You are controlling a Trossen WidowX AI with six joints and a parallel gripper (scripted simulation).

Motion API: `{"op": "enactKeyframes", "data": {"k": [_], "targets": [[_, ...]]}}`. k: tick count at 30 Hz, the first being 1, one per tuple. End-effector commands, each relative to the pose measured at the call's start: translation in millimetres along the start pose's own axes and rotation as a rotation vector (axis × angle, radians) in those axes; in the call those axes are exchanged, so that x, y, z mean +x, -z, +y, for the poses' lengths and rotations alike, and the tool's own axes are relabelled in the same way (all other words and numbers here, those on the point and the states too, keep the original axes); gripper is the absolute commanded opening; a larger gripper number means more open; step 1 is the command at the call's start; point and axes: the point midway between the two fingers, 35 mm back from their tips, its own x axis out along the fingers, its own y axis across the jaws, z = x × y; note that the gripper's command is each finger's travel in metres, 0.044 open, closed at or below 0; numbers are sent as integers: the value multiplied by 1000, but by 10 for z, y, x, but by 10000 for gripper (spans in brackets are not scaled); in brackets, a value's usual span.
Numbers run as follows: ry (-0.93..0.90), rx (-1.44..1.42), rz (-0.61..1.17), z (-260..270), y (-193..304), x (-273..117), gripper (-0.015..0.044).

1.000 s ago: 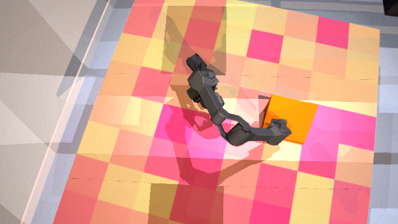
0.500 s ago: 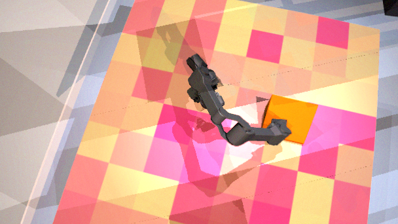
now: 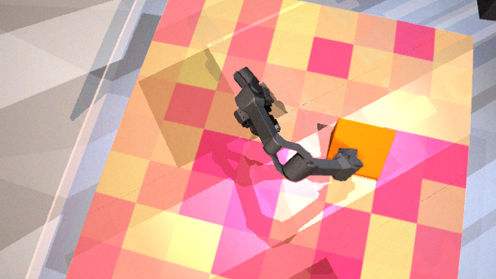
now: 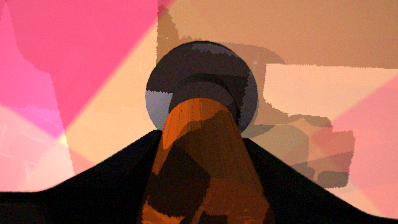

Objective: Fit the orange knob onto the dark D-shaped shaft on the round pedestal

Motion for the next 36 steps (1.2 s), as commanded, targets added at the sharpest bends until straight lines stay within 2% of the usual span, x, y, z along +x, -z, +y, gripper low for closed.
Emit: {"op": "enactKeyframes", "data": {"k": [1,36], "targets": [[9,-9,-2,-4,-34,-30,0],[9,-9,-2,0,-23,-33,0]]}}
